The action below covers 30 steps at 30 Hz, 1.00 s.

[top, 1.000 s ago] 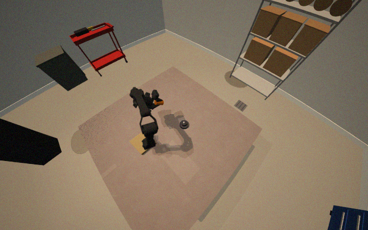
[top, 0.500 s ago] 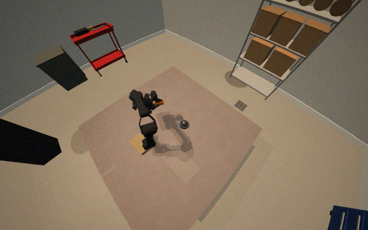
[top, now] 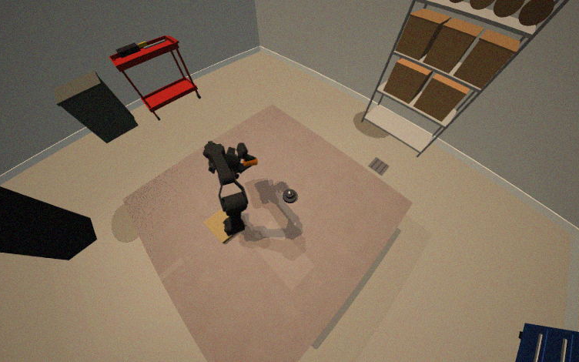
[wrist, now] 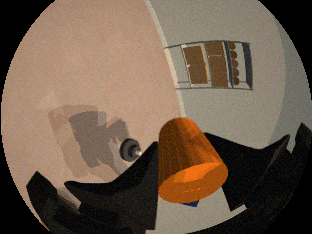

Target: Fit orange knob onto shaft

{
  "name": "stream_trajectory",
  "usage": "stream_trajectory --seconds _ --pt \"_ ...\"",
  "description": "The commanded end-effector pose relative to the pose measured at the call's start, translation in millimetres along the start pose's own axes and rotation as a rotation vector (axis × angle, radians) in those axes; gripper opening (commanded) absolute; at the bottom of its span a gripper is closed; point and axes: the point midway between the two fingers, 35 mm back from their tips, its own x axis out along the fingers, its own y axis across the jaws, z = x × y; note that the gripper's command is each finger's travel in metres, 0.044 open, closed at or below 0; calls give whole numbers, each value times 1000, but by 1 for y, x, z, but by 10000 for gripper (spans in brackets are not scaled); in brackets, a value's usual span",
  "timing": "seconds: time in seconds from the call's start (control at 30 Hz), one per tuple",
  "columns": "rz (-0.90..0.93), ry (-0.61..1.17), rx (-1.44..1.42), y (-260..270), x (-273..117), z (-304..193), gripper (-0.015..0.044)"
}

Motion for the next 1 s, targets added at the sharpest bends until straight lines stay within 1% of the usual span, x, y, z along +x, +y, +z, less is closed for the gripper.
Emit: stream_trajectory --seconds 0.0,0.6,0.97 --pt "-5 -1 0 -1 0 0 0" --pt "-6 -2 3 1 1 1 0" --pt "270 -3 5 18 20 1 0"
